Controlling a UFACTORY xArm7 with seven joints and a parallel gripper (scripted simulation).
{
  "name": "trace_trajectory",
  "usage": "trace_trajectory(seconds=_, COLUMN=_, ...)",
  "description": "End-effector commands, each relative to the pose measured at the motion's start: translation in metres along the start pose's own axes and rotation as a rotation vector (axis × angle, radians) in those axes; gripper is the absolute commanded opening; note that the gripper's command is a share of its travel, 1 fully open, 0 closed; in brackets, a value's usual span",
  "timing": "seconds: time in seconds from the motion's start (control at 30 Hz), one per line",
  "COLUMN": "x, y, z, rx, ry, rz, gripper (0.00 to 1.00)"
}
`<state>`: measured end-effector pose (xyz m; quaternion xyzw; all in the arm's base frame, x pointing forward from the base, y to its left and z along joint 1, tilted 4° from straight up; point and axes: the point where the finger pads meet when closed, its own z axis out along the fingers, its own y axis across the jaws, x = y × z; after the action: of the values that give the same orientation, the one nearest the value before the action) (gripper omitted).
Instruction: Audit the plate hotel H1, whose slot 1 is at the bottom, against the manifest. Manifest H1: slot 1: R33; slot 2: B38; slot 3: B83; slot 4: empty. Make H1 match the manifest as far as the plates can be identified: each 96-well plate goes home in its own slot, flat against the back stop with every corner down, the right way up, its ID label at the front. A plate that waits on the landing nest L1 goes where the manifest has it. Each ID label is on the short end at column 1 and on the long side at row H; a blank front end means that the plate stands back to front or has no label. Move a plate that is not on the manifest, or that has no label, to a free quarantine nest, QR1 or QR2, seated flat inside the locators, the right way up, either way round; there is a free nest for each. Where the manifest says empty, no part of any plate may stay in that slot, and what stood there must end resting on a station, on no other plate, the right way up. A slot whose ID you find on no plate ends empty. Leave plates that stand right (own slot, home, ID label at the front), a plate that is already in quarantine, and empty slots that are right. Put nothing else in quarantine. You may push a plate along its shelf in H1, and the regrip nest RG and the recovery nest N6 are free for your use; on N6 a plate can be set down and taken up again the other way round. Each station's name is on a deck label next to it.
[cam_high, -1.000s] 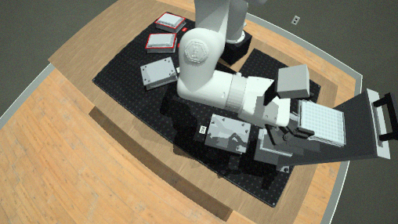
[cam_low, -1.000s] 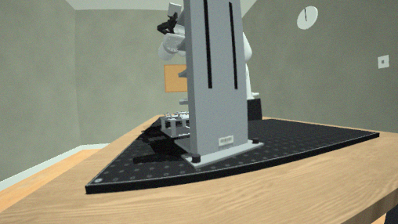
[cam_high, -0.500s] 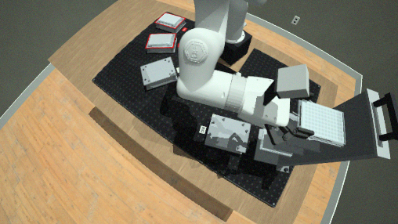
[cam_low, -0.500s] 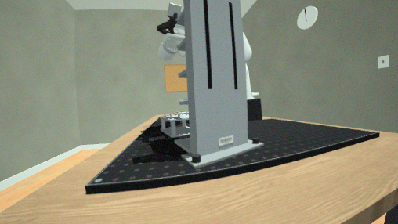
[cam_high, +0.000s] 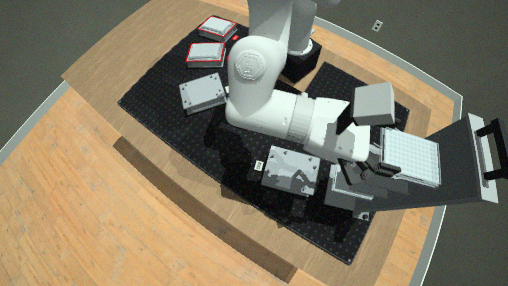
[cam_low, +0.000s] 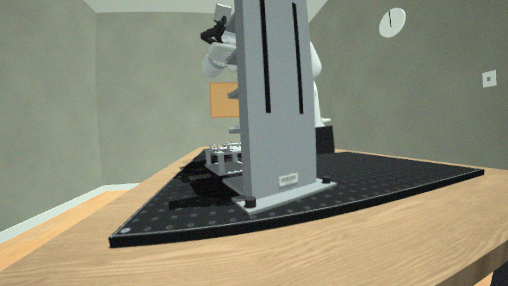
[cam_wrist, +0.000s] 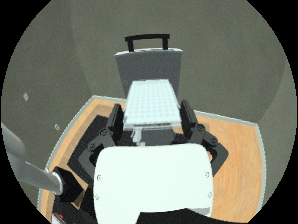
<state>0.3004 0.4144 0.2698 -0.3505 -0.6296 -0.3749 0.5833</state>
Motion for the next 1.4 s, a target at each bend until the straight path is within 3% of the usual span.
trace_trajectory(seconds=0.0, x=0.001, y=0.001, z=0.0, rx=0.0, ry=0.0, rz=-0.004, gripper=0.0)
trace_trajectory(seconds=1.0, x=0.003, y=0.001, z=0.0, rx=0.0, ry=0.0, rz=-0.004, gripper=0.0)
trace_trajectory(seconds=1.37, x=0.003, y=0.001, z=-0.015, rx=0.0, ry=0.0, rz=-0.004, gripper=0.0)
